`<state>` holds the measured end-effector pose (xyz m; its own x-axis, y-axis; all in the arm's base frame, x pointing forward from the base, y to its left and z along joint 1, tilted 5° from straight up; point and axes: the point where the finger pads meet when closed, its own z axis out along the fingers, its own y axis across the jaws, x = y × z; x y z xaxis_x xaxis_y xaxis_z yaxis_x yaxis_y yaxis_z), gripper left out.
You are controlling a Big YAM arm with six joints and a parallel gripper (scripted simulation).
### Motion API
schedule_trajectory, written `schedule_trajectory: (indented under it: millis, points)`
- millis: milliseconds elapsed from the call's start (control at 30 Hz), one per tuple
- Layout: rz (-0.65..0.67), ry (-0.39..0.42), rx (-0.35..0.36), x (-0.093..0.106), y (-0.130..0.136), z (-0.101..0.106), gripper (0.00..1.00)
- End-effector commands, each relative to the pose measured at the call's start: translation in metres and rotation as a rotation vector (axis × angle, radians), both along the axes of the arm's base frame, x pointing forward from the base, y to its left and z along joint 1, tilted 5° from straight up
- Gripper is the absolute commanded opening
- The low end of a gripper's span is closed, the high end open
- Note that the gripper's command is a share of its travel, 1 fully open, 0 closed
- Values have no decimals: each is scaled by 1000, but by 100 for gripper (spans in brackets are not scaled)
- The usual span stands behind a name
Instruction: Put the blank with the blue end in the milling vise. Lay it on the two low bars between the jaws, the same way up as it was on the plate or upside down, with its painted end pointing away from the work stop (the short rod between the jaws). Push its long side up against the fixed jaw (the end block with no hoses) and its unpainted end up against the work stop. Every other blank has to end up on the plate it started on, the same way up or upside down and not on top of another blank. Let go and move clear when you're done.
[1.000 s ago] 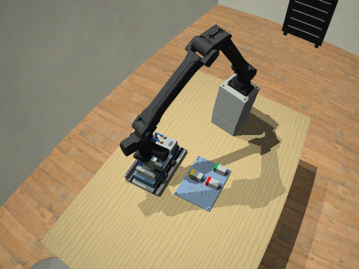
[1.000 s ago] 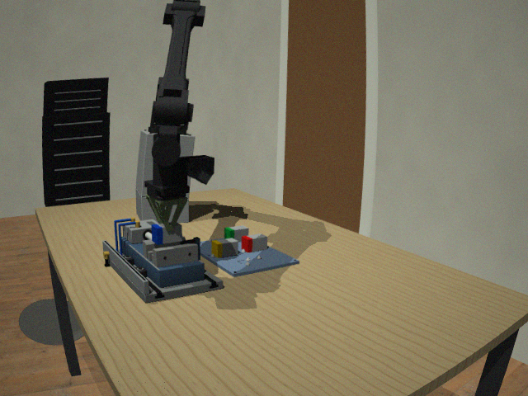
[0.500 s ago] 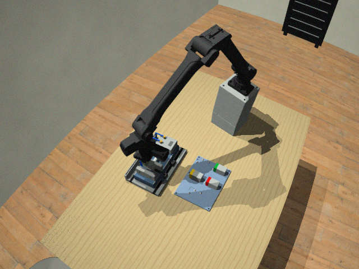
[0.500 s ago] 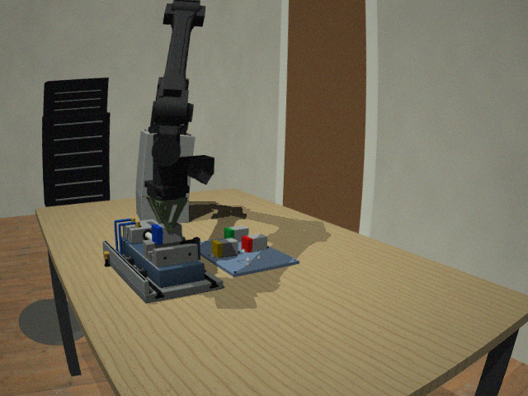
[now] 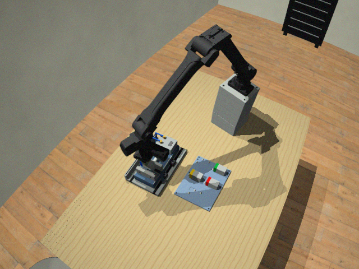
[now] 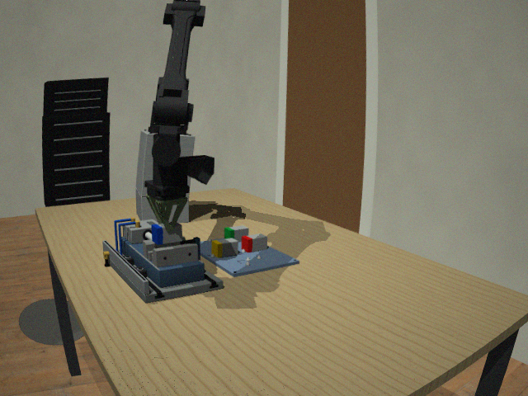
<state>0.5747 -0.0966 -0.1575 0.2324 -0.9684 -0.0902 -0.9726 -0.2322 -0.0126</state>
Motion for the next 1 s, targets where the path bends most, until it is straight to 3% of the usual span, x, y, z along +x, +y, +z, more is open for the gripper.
schedule_trajectory:
  millis: [0,967]
  points:
    - [-2,-44,-7,26,0,4,0]
    - [-2,-46,-7,26,1,-4,0]
